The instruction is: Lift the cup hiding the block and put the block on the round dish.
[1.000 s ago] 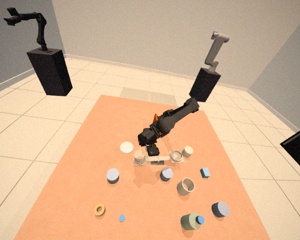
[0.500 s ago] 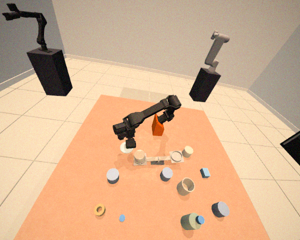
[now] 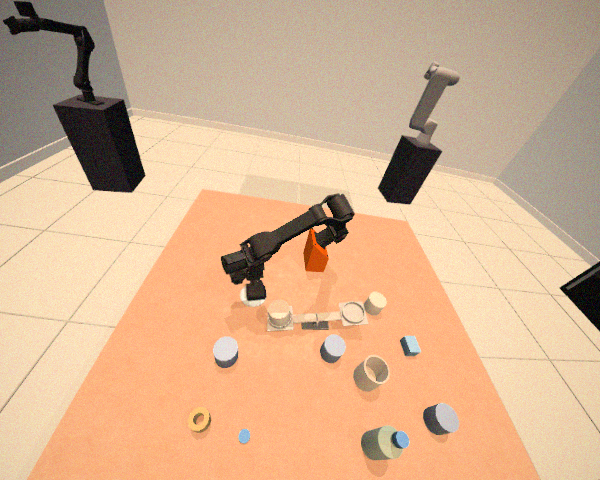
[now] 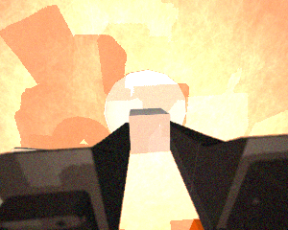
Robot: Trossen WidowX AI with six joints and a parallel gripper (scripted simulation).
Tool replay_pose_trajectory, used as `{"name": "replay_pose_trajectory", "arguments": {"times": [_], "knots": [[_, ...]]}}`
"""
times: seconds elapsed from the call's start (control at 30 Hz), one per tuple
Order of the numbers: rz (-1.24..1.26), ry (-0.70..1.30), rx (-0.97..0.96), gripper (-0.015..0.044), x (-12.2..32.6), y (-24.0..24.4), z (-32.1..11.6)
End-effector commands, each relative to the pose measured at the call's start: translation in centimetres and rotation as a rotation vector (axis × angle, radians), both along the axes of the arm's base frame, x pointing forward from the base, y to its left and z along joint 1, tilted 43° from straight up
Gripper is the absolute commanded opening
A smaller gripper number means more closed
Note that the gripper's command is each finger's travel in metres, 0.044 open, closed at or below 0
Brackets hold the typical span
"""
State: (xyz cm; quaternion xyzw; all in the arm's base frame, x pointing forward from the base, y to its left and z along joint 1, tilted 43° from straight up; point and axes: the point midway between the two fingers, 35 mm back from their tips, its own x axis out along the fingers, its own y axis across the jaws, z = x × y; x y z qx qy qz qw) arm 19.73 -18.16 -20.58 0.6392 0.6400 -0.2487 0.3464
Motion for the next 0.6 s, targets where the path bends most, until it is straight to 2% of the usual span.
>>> {"name": "replay_pose_trajectory", "arguments": {"times": [0.0, 0.57], "knots": [[-0.005, 0.010, 0.018, 0.0000, -0.3, 1.3, -1.0], [-0.005, 0.009, 0.018, 0.0000, -0.2, 2.5, -2.3]]}}
